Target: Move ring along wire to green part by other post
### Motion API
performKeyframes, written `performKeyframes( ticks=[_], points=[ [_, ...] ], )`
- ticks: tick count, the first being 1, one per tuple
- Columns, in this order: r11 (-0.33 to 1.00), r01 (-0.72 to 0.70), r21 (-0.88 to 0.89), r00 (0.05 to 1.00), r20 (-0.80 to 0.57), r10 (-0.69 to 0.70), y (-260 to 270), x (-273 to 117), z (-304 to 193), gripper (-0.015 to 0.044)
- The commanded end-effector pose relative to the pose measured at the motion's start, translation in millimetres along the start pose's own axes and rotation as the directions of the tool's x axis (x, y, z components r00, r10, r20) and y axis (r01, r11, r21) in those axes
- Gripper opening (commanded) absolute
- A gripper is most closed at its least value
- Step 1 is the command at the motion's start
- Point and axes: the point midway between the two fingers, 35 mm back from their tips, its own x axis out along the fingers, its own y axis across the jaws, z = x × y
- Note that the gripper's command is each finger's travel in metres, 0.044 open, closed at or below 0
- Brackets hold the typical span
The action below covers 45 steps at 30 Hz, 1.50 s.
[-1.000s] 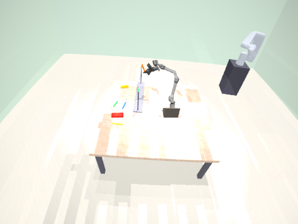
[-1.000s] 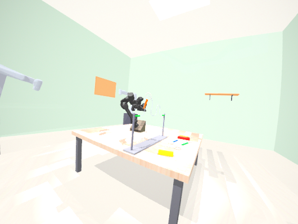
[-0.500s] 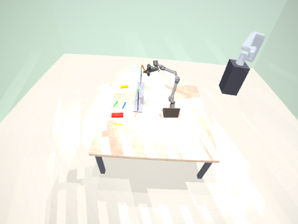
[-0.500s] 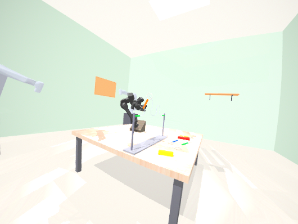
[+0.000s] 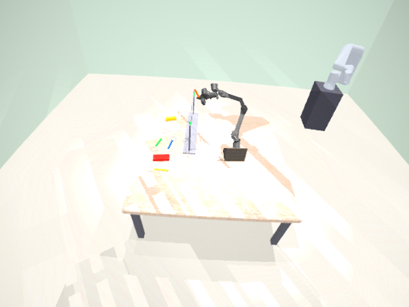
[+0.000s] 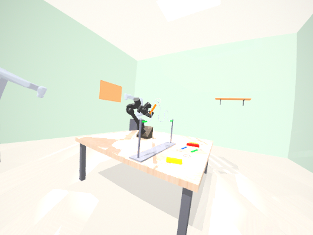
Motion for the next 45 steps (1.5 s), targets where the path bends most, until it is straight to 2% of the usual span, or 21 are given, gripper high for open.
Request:
performKeyframes(
  ticks=[1,23,45],
  points=[
    [0.999,0.025,-0.045,1.0,0.007,-0.025,-3.2,-1.6,0.2,-0.015],
    [0.939,0.155,-0.307,0.988,0.065,-0.142,-17.2,-1.0,2.6,-0.015],
    [0.796,0.279,-0.538,0.96,0.15,-0.235,-30.2,-2.3,8.7,-0.015]
  ],
)
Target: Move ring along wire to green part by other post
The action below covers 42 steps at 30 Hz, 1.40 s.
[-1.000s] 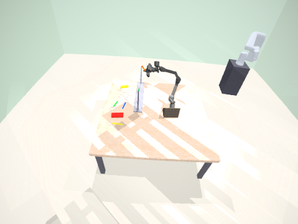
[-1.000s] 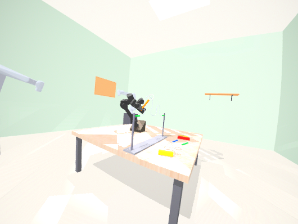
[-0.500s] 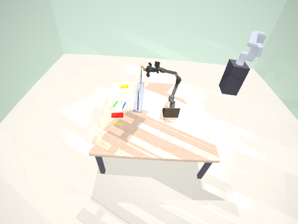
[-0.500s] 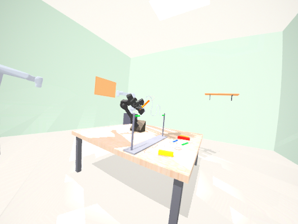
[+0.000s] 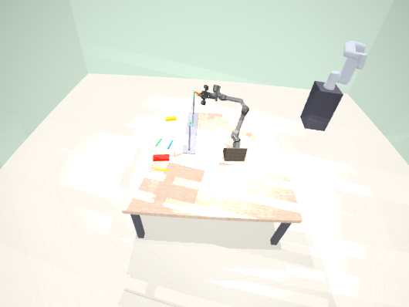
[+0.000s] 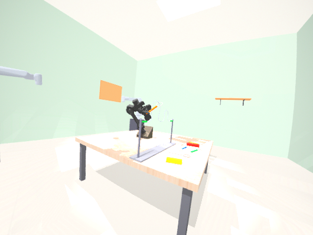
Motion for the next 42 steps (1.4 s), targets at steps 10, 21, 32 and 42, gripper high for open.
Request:
performKeyframes(
  ticks=[10,21,32,42],
  points=[
    [0.985,0.072,-0.155,0.997,0.03,-0.068,-7.7,0.5,1.2,-0.015],
    [0.949,0.136,-0.285,0.99,0.061,-0.124,-14.9,0.7,2.8,-0.015],
    [0.897,0.194,-0.397,0.981,0.084,-0.175,-20.8,-1.0,4.9,-0.015],
    [0.817,0.253,-0.518,0.964,0.064,-0.258,-25.1,-11.3,7.9,-0.015]
  ],
)
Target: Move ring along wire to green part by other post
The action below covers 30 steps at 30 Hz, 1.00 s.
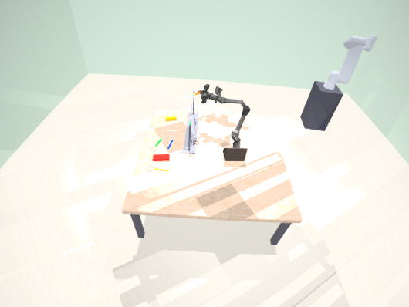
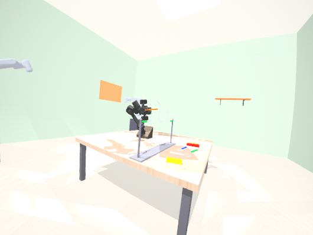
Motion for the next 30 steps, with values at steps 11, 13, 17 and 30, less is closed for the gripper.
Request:
performKeyframes(
  ticks=[11,13,17,30],
  points=[
    [0.982,0.096,-0.165,0.995,0.02,-0.094,-10.3,-1.6,-0.3,-0.015],
    [0.976,0.109,-0.188,0.994,0.025,-0.106,-11.4,-1.6,-0.1,-0.015],
    [0.963,0.136,-0.234,0.991,0.036,-0.131,-13.8,-1.6,0.4,-0.015],
    [0.903,0.219,-0.371,0.976,0.079,-0.204,-20.6,-1.9,2.3,-0.015]
  ],
)
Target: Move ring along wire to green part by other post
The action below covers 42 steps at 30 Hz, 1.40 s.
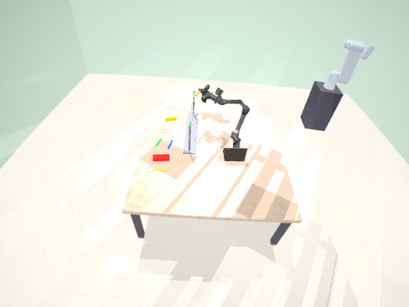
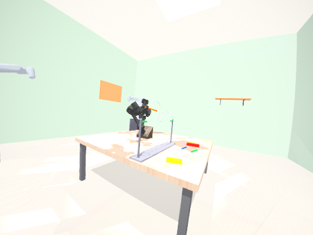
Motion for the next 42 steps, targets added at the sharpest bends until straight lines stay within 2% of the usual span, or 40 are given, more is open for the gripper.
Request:
performKeyframes(
  ticks=[1,14,23,42],
  points=[
    [0.999,0.025,-0.041,1.0,0.006,-0.024,-2.1,0.2,0.3,-0.015],
    [0.986,0.083,-0.142,0.996,0.023,-0.081,-3.2,0.5,-0.2,-0.015],
    [0.986,0.083,-0.141,0.996,0.021,-0.081,5.4,0.6,-2.5,-0.015],
    [0.993,-0.054,0.101,0.998,-0.015,0.055,54.6,-4.5,-4.5,-0.015]
  ],
)
